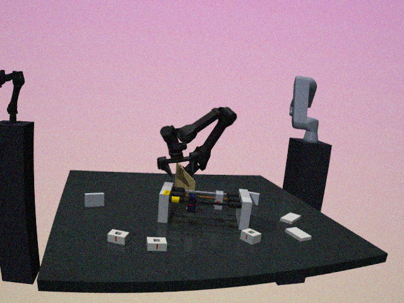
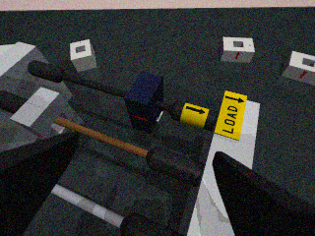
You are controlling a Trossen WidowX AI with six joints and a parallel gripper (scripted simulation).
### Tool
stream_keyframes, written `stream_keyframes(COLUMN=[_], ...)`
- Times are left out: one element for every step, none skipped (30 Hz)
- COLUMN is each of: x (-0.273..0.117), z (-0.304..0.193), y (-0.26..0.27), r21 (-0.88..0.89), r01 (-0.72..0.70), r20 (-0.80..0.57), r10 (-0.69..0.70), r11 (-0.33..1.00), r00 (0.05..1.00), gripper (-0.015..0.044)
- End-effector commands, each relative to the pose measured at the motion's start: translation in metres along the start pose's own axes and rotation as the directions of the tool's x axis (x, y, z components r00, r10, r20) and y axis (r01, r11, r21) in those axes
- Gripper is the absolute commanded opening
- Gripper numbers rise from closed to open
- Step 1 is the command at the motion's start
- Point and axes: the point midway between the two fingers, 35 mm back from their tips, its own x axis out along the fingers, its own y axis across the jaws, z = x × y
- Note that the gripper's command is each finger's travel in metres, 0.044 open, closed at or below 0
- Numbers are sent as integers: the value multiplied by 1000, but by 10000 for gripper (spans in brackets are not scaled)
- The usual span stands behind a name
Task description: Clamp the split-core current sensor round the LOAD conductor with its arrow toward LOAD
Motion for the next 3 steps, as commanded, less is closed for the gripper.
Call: stream_keyframes(x=[10,14,3], z=[13,19,4], y=[-9,-12,-3], r21=[155,224,73], r01=[33,52,12], r20=[-63,-92,-25], r10=[-23,-32,-10], r11=[987,973,997], r00=[998,995,1000], gripper=[440,440,440])
